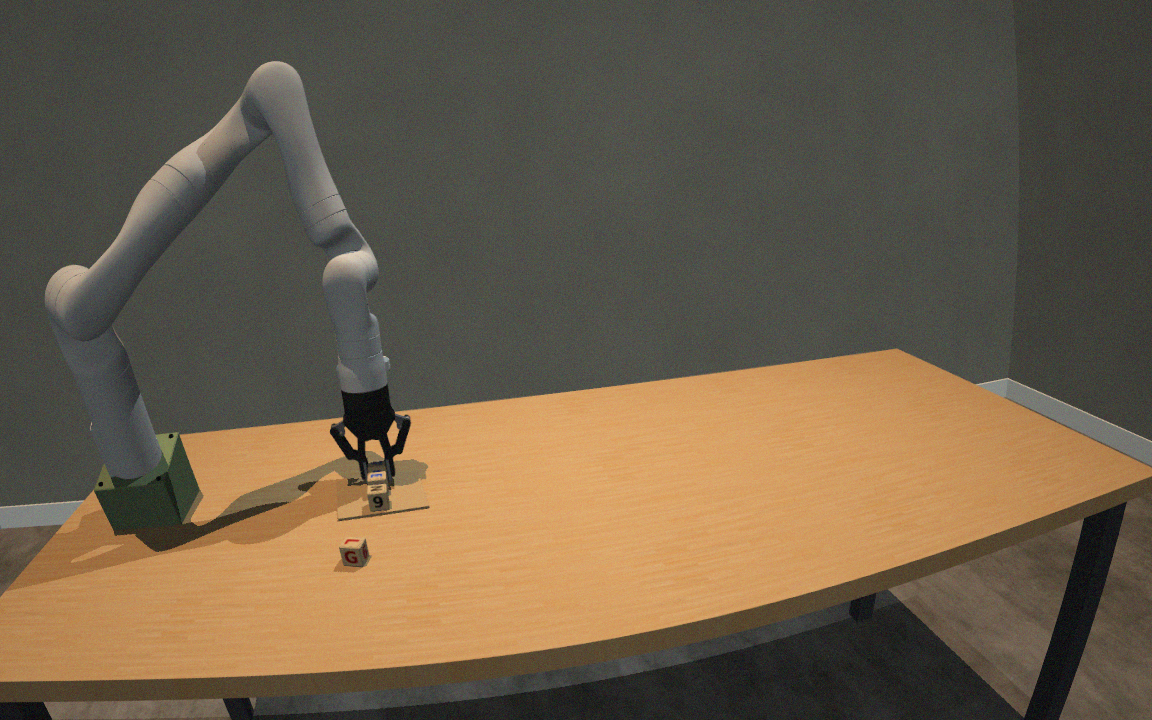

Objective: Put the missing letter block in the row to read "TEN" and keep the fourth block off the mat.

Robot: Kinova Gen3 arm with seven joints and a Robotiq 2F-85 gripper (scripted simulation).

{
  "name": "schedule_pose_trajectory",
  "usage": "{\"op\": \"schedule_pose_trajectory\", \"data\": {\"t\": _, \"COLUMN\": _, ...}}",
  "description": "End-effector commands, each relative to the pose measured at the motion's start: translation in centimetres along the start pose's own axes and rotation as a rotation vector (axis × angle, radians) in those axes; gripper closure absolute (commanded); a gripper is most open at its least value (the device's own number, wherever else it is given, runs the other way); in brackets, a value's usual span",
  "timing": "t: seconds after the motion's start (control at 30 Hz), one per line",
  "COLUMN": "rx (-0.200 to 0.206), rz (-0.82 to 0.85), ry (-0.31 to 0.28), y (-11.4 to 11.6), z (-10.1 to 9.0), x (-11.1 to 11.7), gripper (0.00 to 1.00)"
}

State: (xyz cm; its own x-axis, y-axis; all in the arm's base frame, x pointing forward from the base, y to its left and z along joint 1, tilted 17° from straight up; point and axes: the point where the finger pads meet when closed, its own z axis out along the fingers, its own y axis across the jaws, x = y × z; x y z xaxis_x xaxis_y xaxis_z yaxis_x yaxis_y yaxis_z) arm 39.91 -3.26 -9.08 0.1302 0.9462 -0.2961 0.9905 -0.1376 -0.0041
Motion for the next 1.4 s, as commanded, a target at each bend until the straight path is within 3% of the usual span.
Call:
{"op": "schedule_pose_trajectory", "data": {"t": 0.0, "rx": -0.001, "rz": 0.000, "ry": 0.001, "y": 0.05, "z": -0.06, "x": 0.03, "gripper": 0.74}}
{"op": "schedule_pose_trajectory", "data": {"t": 0.8, "rx": -0.001, "rz": 0.000, "ry": 0.001, "y": 0.05, "z": -0.06, "x": 0.03, "gripper": 0.74}}
{"op": "schedule_pose_trajectory", "data": {"t": 1.03, "rx": -0.001, "rz": 0.000, "ry": 0.001, "y": 0.05, "z": -0.06, "x": 0.03, "gripper": 0.62}}
{"op": "schedule_pose_trajectory", "data": {"t": 1.17, "rx": -0.001, "rz": 0.000, "ry": 0.001, "y": 0.05, "z": -0.06, "x": 0.03, "gripper": 0.62}}
{"op": "schedule_pose_trajectory", "data": {"t": 1.37, "rx": -0.001, "rz": 0.000, "ry": 0.001, "y": 0.05, "z": -0.06, "x": 0.03, "gripper": 0.54}}
